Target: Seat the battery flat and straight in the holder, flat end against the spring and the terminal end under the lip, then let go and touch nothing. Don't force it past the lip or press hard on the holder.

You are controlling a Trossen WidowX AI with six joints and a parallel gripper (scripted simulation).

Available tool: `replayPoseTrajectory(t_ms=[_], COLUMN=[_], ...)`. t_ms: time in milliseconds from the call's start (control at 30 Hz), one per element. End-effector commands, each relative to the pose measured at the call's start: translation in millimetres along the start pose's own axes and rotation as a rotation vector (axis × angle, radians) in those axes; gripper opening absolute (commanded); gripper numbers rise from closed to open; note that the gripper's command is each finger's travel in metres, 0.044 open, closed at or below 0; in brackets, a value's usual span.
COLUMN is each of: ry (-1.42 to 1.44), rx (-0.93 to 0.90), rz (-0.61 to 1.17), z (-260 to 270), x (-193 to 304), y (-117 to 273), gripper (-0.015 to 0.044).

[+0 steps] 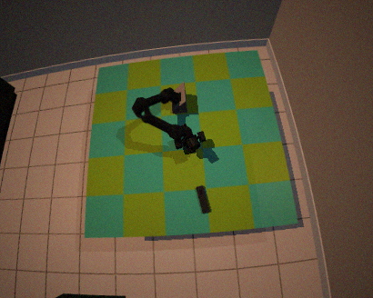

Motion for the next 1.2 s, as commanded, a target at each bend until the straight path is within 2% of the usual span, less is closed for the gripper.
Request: replayPoseTrajectory(t_ms=[0, 967, 1100, 1167], ry=[0.002, 0.001, 0.001, 0.001], rx=[0.003, -0.008, -0.008, -0.008], rz=[-0.004, -0.019, -0.019, -0.019], z=[-2.4, -5.4, -5.4, -5.4], x=[3.8, 12.3, 12.3, 12.3], y=[0.0, 0.6, 0.6, 1.0], gripper=[0.0070, 0.0070, 0.0172, 0.0172])
Point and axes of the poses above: the point midway between the two fingers, 35 mm back from their tips, its own y axis back along the fingers, its own z axis across the jaws, x = y × z, the point moved 5 cm from there along y, back along the fingers, and after that the axes turned 14 degrees about -y, right-handed, at the moved point
